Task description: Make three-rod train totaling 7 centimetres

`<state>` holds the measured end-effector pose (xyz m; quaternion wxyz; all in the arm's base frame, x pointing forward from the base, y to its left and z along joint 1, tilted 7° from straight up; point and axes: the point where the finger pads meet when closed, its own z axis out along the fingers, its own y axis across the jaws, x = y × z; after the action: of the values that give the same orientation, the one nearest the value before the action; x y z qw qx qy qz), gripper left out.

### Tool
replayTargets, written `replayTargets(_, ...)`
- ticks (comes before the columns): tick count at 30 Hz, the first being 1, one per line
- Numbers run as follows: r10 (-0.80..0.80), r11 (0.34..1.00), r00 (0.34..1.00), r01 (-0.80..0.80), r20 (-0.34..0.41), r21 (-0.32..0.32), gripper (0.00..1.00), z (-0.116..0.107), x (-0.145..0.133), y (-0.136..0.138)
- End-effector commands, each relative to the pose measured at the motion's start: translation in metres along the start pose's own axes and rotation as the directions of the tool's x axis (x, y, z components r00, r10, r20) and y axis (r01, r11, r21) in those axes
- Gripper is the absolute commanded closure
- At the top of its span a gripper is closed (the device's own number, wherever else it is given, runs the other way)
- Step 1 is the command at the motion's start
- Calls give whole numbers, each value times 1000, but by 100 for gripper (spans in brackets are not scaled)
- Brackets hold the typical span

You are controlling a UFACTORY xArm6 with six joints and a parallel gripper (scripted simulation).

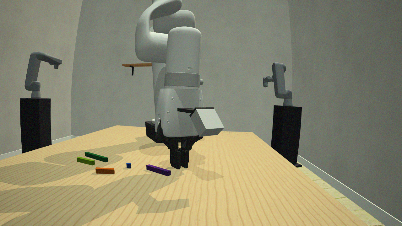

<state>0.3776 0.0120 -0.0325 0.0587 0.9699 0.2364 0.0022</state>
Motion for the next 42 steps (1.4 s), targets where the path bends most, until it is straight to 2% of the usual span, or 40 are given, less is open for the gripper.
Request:
replayTargets(1, 0, 1000, 1000, 0, -3, -1, 96, -1, 1, 1)
replayTargets(34, 0, 1000, 1000, 0, -3, -1, 96, -1, 1, 1)
replayTargets(39, 0, 1000, 1000, 0, -3, -1, 96, -7, 1, 1)
replayTargets(42, 0, 1000, 1000, 0, -3, -1, 96, -20, 1, 1)
